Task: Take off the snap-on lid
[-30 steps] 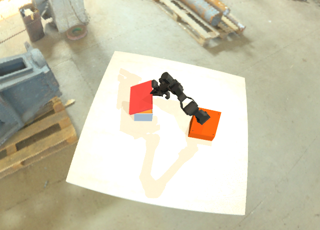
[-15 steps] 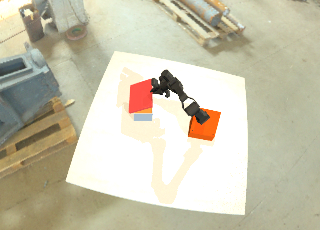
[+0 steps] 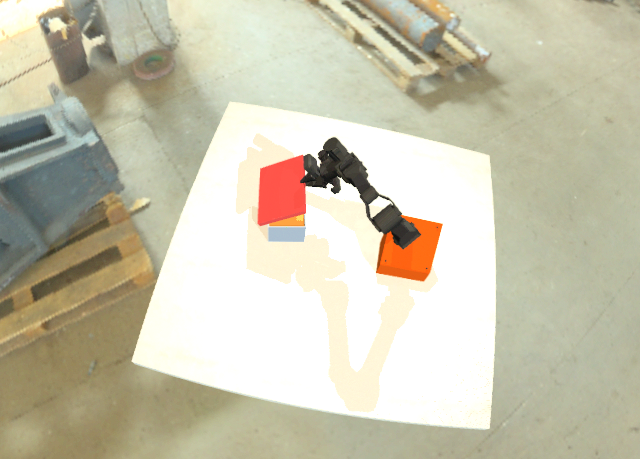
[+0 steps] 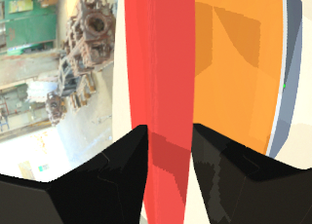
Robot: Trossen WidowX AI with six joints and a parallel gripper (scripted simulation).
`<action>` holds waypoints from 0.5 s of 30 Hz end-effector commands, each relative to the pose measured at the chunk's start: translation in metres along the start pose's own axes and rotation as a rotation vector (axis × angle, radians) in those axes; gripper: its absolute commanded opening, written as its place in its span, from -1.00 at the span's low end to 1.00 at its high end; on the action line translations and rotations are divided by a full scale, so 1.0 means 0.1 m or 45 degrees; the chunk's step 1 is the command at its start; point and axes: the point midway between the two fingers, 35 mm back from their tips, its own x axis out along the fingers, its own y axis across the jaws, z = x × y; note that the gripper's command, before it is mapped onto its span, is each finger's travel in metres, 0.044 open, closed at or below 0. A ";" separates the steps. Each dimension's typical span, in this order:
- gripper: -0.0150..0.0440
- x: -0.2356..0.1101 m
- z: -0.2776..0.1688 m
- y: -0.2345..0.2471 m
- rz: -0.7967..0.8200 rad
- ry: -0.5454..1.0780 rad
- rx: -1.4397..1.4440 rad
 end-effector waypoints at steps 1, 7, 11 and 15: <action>-0.49 -0.01 -0.08 -0.01 0.006 0.001 -0.004; -0.49 -0.01 -0.20 -0.02 0.006 0.002 -0.003; -0.49 -0.01 -0.28 -0.02 0.006 0.002 -0.002; -0.49 -0.02 -0.36 -0.03 0.006 0.002 -0.001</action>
